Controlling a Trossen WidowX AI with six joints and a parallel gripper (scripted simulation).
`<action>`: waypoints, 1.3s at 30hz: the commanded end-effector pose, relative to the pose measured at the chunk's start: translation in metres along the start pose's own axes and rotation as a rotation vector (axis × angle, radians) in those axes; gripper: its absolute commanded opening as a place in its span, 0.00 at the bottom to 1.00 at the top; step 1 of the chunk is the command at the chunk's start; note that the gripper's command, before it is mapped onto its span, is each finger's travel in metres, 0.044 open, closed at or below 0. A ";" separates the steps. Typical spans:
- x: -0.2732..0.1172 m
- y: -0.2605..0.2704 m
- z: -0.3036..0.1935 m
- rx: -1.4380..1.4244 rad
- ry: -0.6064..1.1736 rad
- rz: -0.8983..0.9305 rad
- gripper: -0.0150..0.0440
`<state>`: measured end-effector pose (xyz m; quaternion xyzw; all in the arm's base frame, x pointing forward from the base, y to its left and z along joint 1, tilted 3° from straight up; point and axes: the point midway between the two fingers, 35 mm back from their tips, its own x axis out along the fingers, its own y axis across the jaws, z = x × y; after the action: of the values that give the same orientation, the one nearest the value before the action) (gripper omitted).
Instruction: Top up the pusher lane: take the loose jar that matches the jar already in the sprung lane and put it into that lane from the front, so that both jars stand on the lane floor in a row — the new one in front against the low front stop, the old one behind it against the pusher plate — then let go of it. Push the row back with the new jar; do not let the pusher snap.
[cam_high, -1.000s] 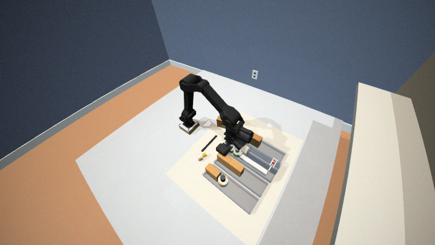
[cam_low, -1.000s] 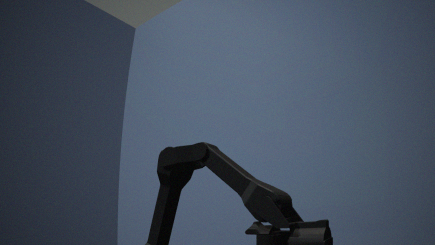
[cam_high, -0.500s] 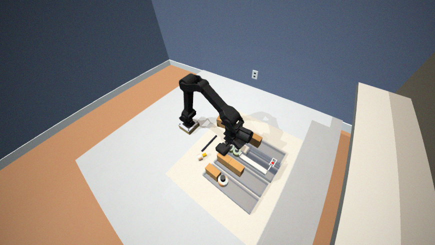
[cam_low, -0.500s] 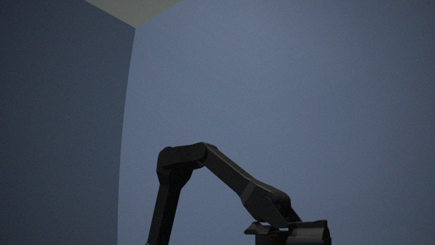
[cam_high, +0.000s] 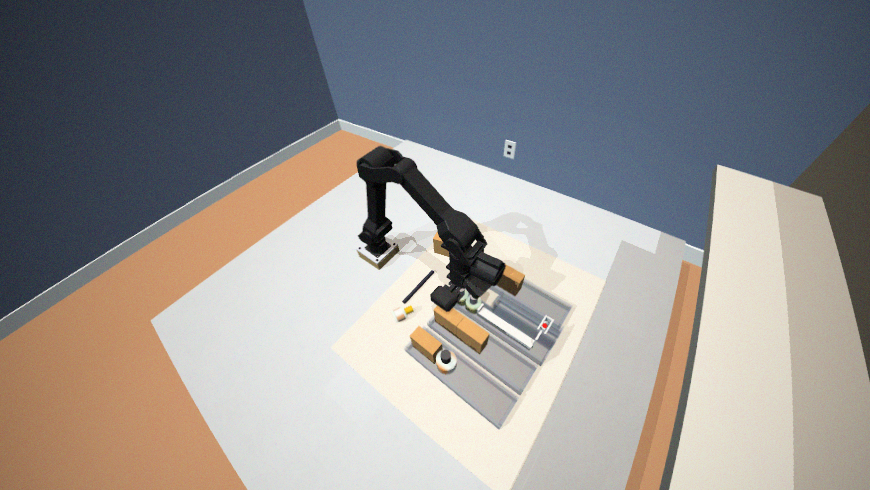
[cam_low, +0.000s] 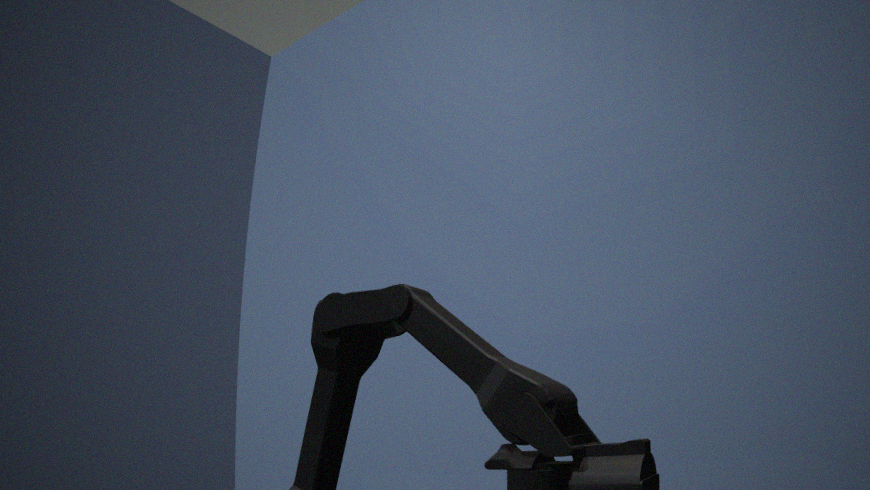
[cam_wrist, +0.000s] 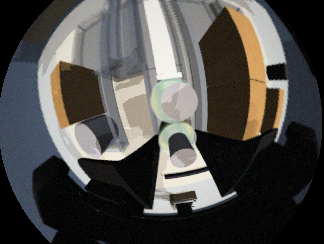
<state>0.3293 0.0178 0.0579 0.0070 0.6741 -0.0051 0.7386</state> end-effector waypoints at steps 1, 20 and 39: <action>0.000 0.000 -0.001 -0.004 -0.001 0.002 0.25; -0.003 0.000 0.000 -0.004 -0.001 0.002 0.77; -0.022 0.000 -0.022 -0.004 0.001 0.002 0.77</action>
<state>0.3154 0.0176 0.0768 0.0063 0.6754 -0.0041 0.7374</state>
